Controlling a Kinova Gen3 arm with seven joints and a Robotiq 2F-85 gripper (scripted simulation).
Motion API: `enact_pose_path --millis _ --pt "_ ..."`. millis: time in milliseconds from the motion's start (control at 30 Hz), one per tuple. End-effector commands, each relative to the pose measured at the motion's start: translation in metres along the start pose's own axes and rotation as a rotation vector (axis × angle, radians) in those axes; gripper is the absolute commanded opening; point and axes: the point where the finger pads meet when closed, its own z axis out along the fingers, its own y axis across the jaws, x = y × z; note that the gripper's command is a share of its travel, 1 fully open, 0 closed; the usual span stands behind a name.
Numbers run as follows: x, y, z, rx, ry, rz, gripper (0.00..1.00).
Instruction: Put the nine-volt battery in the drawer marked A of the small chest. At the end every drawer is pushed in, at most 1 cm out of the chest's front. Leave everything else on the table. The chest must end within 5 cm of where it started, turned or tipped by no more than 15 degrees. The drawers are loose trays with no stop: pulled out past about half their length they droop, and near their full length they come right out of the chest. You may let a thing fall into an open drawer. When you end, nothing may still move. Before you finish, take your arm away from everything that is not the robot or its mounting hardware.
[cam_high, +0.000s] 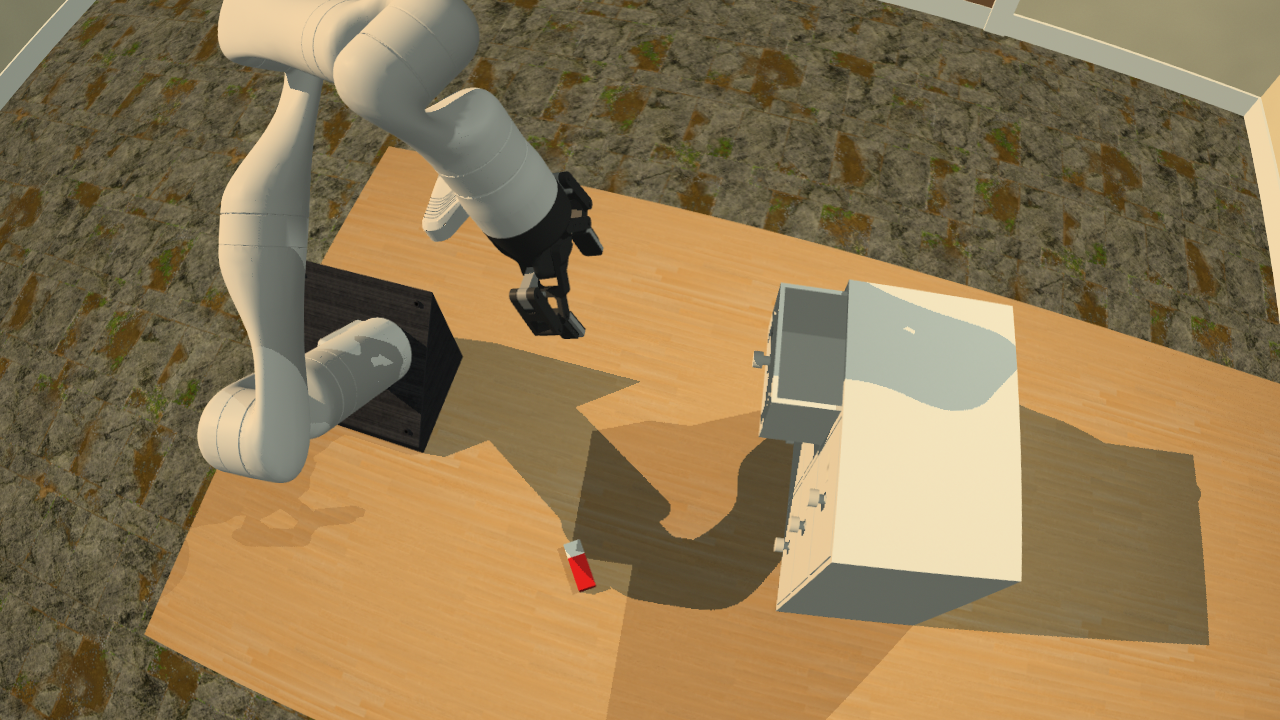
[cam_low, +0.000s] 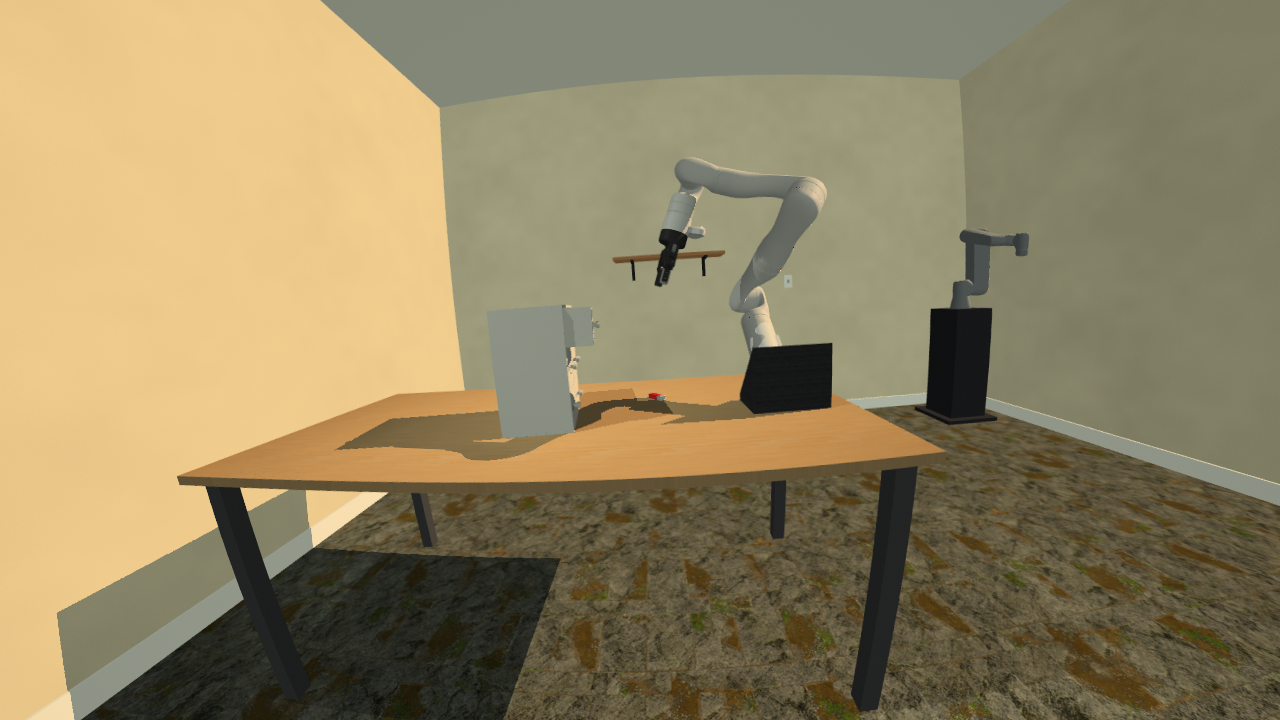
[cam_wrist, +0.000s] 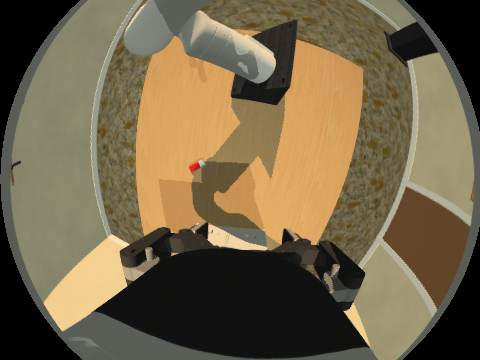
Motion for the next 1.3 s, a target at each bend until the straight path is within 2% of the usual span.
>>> enact_pose_path --millis 0,367,433,700,933,1000,1267 --pt "0.004 0.002 0.005 0.007 -0.054 -0.003 1.0" --pt "-0.005 0.002 0.03 0.006 -0.306 -0.004 1.0" --pt "-0.005 0.002 0.03 0.006 -0.306 -0.004 1.0" --pt "-0.011 0.001 0.046 0.007 -0.479 -0.005 1.0" --pt "-0.015 0.002 0.058 0.006 -0.605 -0.005 1.0" --pt "-0.015 0.002 0.058 0.006 -0.605 -0.005 1.0" --pt "-0.02 0.002 0.069 0.006 -0.716 -0.004 1.0"
